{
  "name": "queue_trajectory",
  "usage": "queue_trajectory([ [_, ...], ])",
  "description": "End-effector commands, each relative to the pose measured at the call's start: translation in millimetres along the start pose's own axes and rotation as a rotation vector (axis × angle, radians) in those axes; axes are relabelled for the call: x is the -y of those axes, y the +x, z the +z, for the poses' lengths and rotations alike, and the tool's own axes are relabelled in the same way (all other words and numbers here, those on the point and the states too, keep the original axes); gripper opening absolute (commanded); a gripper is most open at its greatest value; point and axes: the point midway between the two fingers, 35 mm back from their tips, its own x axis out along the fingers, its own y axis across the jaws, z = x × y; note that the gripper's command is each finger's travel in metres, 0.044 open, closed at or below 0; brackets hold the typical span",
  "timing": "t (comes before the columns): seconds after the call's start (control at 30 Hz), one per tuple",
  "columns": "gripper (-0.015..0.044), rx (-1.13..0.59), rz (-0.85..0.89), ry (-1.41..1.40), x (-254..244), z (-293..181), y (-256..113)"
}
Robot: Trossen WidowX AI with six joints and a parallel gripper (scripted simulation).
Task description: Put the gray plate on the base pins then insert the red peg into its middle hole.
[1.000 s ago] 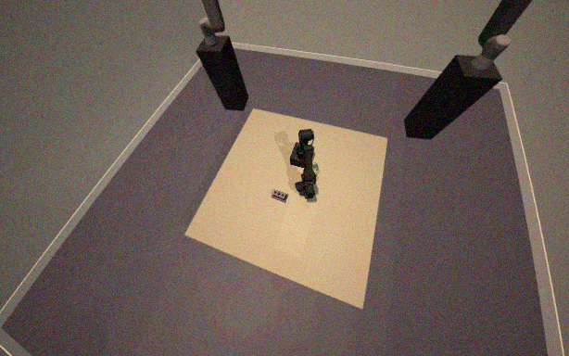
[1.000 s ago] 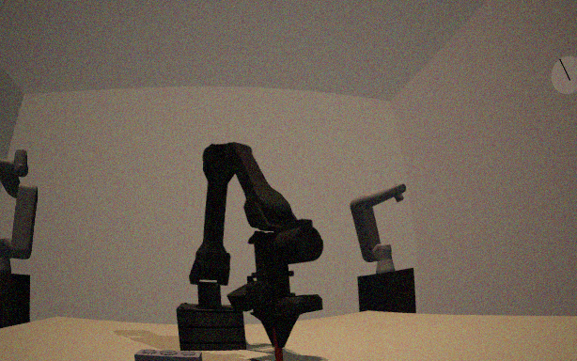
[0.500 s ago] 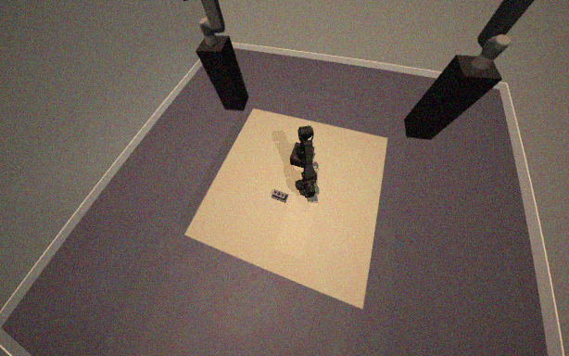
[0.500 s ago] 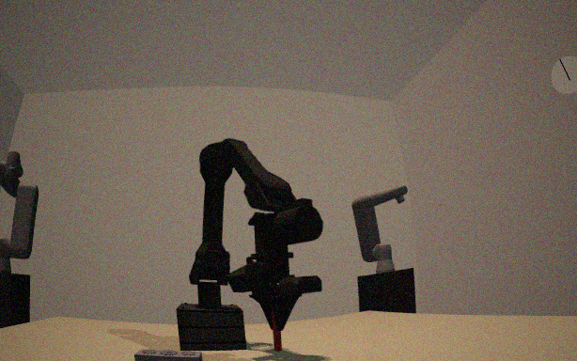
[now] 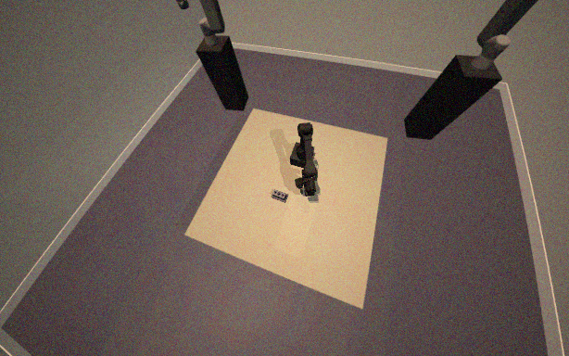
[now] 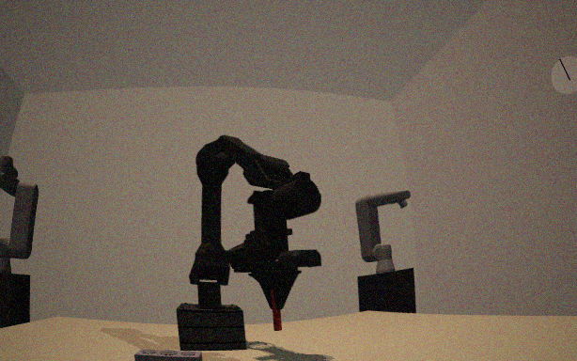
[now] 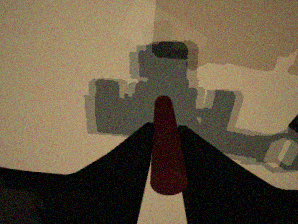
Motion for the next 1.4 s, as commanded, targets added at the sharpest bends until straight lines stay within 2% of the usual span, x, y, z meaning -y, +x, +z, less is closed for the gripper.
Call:
queue_trajectory([
  [0.0, 0.0, 0.002, -0.012, -0.001, 1, 3, 3],
  [1.37, 0.0, 0.028, -0.001, 0.002, -26, 123, -1],
])
